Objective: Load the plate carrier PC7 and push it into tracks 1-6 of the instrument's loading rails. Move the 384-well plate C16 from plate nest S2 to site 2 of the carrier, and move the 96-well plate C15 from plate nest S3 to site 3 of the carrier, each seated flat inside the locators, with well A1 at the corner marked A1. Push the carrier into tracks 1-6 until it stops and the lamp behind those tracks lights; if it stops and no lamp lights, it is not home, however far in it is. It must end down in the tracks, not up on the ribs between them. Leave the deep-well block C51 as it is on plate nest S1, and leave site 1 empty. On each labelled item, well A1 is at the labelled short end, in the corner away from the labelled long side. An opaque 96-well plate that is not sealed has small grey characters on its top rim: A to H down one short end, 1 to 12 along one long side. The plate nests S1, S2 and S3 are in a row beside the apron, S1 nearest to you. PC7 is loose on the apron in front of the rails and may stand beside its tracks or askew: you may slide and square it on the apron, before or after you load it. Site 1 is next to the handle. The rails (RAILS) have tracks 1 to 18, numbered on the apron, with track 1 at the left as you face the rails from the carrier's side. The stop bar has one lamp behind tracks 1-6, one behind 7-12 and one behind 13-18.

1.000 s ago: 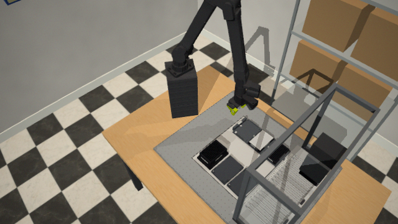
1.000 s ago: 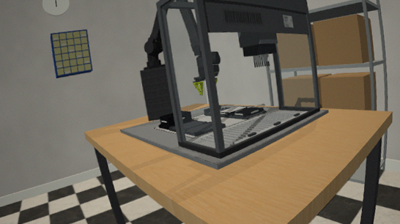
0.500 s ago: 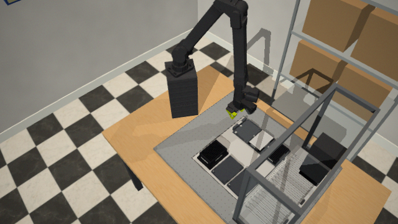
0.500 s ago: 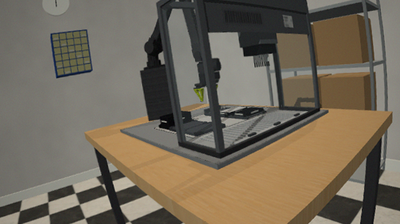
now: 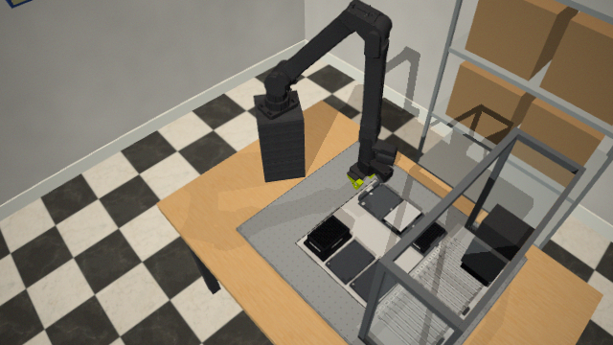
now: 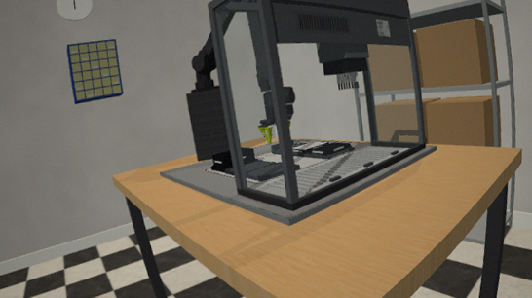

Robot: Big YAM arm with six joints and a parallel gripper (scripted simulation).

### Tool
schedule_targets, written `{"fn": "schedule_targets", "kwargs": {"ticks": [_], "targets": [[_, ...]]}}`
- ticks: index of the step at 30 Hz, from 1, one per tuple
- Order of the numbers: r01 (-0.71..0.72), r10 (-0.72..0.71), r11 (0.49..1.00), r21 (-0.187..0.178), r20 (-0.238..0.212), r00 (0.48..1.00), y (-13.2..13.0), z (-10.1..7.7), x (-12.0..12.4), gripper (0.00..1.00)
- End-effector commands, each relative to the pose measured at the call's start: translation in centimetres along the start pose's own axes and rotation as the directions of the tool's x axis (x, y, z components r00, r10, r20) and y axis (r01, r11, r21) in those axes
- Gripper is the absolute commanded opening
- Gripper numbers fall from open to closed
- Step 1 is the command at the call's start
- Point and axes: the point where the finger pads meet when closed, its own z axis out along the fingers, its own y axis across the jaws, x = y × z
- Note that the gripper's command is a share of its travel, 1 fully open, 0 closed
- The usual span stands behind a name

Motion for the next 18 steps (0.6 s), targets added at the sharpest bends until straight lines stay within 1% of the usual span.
{"fn": "schedule_targets", "kwargs": {"ticks": [1,2,3,9,14,15,16,18], "targets": [[-0.002,0.002,1.0,-0.006,0.018,1.0,0.2,-0.2,-0.8,0.8],[-0.002,0.002,1.0,-0.006,0.018,1.0,0.2,-0.2,-0.8,0.8],[-0.01,0.01,1.0,-0.005,0.02,1.0,0.0,0.5,-0.9,0.8],[-0.01,0.01,1.0,-0.001,0.012,1.0,-0.2,1.1,-0.5,0.8],[-0.009,0.009,1.0,-0.004,0.019,1.0,0.0,1.4,-0.9,0.8],[-0.009,0.009,1.0,0.0,0.009,1.0,-0.2,1.5,-0.5,0.8],[-0.009,0.009,1.0,-0.003,0.017,1.0,-0.1,1.6,-0.8,0.8],[-0.009,0.009,1.0,-0.004,0.018,1.0,0.0,1.8,-0.8,0.8]]}}
